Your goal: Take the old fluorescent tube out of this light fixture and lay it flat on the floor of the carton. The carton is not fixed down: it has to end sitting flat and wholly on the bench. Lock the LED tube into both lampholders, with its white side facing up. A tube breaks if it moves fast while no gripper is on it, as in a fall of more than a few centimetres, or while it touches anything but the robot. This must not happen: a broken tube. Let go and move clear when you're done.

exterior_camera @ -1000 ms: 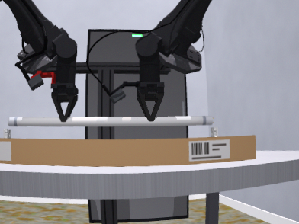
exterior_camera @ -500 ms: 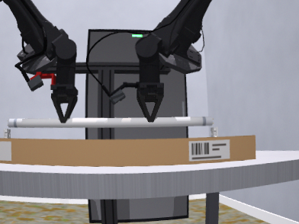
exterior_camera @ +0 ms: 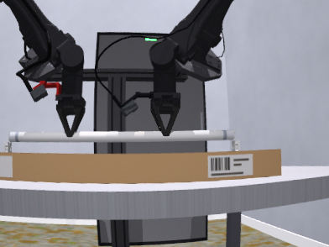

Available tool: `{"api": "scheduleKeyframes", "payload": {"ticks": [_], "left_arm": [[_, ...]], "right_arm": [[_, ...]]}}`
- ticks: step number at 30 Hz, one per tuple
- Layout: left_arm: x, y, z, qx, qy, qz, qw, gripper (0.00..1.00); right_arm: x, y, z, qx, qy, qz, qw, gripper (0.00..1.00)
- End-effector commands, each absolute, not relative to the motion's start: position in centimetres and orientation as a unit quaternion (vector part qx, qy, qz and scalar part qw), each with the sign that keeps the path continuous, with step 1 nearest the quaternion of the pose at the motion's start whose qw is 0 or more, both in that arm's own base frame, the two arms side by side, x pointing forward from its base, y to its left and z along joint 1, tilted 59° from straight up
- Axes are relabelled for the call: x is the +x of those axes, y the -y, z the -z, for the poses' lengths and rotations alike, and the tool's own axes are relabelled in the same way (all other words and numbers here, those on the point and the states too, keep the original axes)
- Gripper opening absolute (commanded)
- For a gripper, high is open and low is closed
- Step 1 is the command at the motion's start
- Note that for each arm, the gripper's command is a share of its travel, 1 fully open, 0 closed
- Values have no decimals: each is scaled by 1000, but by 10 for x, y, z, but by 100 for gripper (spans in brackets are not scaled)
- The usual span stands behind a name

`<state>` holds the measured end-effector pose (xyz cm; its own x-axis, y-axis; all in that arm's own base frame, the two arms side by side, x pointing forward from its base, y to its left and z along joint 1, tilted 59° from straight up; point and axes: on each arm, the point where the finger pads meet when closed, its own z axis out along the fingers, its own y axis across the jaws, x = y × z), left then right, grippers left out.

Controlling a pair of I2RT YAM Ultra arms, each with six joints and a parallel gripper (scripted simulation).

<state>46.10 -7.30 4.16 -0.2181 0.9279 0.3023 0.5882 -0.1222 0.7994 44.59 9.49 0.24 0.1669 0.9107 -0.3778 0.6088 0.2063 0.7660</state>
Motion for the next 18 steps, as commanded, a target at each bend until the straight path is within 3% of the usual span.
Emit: {"api": "scheduleKeyframes", "payload": {"ticks": [1,18], "left_arm": [[473,92,-47,599,-628,-445,222,11],[477,92,-48,598,-627,-446,223,11]], "right_arm": [[452,-104,1,603,-629,-174,459,11],[454,-103,3,603,-628,-173,459,11]]}}
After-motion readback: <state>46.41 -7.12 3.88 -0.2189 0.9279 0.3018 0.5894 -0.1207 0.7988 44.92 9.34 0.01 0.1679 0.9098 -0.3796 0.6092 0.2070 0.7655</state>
